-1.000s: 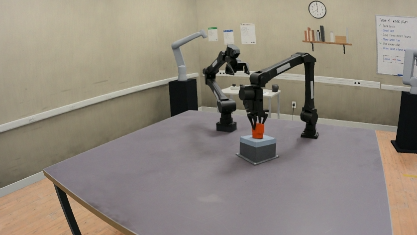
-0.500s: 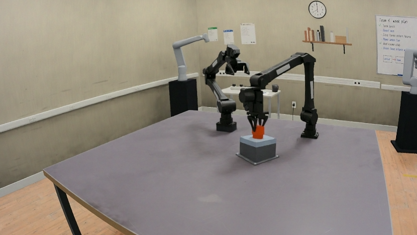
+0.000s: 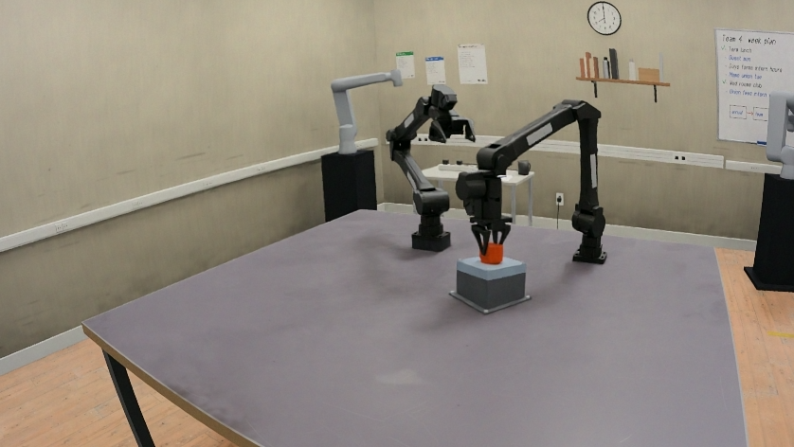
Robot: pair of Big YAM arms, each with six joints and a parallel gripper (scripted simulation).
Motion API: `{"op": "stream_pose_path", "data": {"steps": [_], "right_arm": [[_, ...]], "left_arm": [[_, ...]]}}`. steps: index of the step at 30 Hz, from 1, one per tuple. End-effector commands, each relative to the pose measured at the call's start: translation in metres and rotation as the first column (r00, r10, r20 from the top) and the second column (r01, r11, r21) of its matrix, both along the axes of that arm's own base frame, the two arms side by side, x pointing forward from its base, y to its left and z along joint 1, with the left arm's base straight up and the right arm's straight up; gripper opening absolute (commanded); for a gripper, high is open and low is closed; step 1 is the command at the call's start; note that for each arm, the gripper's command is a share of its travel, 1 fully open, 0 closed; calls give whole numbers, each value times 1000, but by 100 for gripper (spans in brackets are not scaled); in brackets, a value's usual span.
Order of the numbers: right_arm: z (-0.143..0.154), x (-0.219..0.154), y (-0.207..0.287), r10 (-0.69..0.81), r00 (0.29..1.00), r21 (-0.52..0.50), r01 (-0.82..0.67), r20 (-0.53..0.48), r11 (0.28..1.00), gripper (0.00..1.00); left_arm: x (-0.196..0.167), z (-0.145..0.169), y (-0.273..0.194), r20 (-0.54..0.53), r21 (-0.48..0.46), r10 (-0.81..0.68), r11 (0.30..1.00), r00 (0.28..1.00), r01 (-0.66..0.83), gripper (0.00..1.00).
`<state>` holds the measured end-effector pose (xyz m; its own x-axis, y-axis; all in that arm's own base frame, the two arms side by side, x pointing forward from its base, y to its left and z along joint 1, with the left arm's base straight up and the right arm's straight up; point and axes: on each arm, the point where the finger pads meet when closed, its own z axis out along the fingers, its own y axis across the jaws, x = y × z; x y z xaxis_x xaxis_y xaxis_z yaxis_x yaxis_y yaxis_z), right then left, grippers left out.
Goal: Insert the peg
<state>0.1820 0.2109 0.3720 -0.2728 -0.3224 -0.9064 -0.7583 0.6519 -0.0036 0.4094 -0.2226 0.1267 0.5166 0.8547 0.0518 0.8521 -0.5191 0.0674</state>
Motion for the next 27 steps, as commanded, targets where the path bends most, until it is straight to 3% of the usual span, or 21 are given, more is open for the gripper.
{"op": "stream_pose_path", "data": {"steps": [1, 5, 8, 12, 14, 15, 16, 24, 27], "right_arm": [[13, 1, 1, -4, 1000, 19, 4, 11, 1000, 100], [13, 1, 1, -4, 1000, 19, 4, 11, 1000, 100], [13, 1, 1, -4, 1000, 19, 4, 11, 1000, 100], [13, 1, 1, -4, 1000, 19, 4, 11, 1000, 100], [13, 1, 1, -4, 1000, 19, 4, 11, 1000, 100], [13, 1, 1, -4, 1000, 19, 4, 11, 1000, 100], [13, 1, 1, -4, 1000, 19, 4, 11, 1000, 100], [13, 1, 1, -4, 1000, 19, 4, 11, 1000, 100], [13, 1, 1, -4, 1000, 19, 4, 11, 1000, 100]], "left_arm": [[9, -13, 1, 10, -7, 4, 1000, 1000, -4, 40], [9, -14, 2, 10, -7, 4, 1000, 1000, -4, 40], [15, 33, -9, 69, -41, 5, 999, 998, -2, 40], [15, 33, -9, 69, -41, 5, 999, 998, -2, 40], [15, 33, -9, 69, -41, 5, 999, 998, -2, 62], [7, 23, -4, 48, -29, 4, 1000, 999, -3, 63], [5, 25, -5, 50, -31, 4, 1000, 999, -3, 74], [-2, 48, -10, 82, -52, 2, 999, 997, 2, 76], [3, 71, -14, 108, -67, 5, 998, 994, 2, 76]]}}
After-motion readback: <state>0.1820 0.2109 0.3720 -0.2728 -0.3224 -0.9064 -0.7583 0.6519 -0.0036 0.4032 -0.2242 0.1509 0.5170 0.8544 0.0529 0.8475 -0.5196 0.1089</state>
